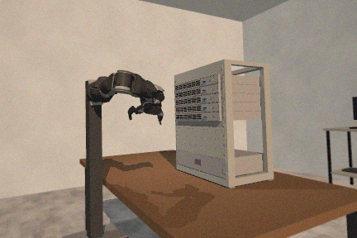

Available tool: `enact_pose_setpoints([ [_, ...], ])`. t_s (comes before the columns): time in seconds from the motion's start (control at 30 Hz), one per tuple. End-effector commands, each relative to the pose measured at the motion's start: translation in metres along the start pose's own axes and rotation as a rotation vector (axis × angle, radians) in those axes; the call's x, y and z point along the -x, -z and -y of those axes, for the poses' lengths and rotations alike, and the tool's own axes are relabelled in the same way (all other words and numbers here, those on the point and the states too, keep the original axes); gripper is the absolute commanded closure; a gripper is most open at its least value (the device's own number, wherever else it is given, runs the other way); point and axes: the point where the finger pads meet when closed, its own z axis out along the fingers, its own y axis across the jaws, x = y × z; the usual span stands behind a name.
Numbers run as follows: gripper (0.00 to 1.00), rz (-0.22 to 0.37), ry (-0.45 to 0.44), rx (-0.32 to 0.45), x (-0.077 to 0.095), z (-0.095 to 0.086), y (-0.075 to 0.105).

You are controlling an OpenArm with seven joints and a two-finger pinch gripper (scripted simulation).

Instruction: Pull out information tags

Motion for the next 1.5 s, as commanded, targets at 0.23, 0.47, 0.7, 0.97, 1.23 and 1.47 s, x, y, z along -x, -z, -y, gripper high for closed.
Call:
enact_pose_setpoints([
  [0.23, 0.0, 0.096, 0.091, 0.109, 0.005, -0.021, -0.006],
  [0.47, 0.0, 0.153, 0.162, 0.191, 0.007, -0.036, -0.01],
  [0.7, 0.0, 0.227, 0.276, 0.335, 0.006, -0.061, -0.011],
  [0.97, 0.0, 0.275, 0.376, 0.505, 0.0, -0.086, -0.005],
  [1.23, 0.0, 0.325, 0.49, 0.77, -0.012, -0.116, 0.015],
  [1.47, 0.0, 0.355, 0.543, 0.945, -0.019, -0.13, 0.035],
])
